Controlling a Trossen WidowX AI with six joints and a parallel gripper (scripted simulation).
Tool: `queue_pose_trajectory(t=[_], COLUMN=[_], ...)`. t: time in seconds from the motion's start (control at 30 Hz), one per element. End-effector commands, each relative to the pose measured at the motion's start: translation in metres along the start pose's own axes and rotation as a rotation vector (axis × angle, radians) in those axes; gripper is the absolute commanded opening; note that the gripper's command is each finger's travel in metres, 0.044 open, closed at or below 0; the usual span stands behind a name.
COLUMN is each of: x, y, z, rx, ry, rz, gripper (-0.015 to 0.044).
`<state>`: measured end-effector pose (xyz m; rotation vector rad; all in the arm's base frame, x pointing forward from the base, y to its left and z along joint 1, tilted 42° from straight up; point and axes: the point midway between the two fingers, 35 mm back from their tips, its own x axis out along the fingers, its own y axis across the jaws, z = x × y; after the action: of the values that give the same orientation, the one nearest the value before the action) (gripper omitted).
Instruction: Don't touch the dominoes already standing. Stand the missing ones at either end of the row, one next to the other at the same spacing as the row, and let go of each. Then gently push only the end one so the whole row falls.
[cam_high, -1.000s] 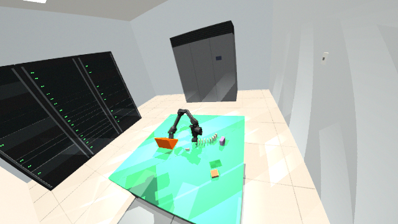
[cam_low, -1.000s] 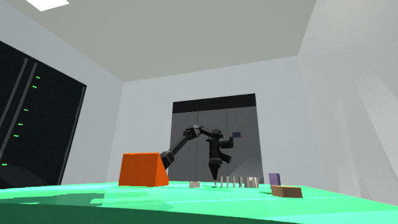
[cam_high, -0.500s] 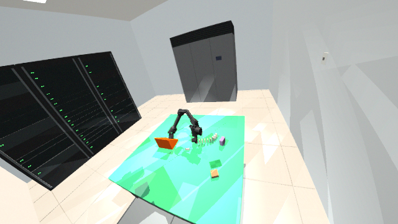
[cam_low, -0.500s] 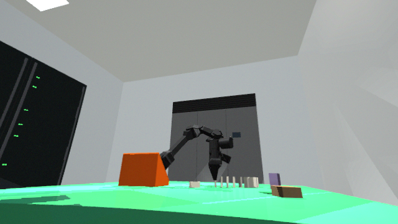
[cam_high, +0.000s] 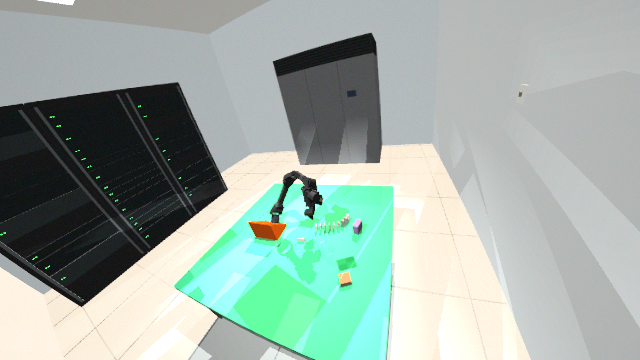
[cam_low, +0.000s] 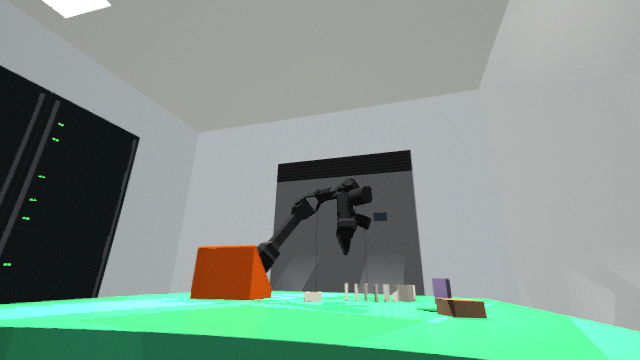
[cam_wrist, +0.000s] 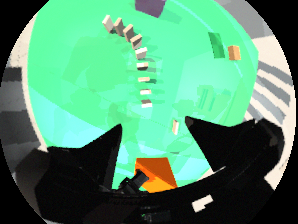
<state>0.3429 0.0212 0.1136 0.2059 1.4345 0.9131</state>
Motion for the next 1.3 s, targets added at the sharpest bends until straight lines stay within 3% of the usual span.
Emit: queue_pose_trajectory(t=[0.0,0.13,0.4,0.7,0.97,1.27], x=[-0.018,-0.013,0.051,0.057,0.120,0.125], y=[0.002,-0.008,-0.092,-0.097,-0.096,-0.095], z=[-0.004,-0.008,-0.076,-0.089,-0.088,-0.086], rx=[-0.007,-0.002,0.044,0.048,0.047,0.047], ry=[0.013,0.014,0.017,0.017,0.016,0.016], rz=[0.005,0.004,0.004,0.005,0.007,0.007], gripper=[0.0440,0.0440,0.0440,0.0440,0.0440,0.0440])
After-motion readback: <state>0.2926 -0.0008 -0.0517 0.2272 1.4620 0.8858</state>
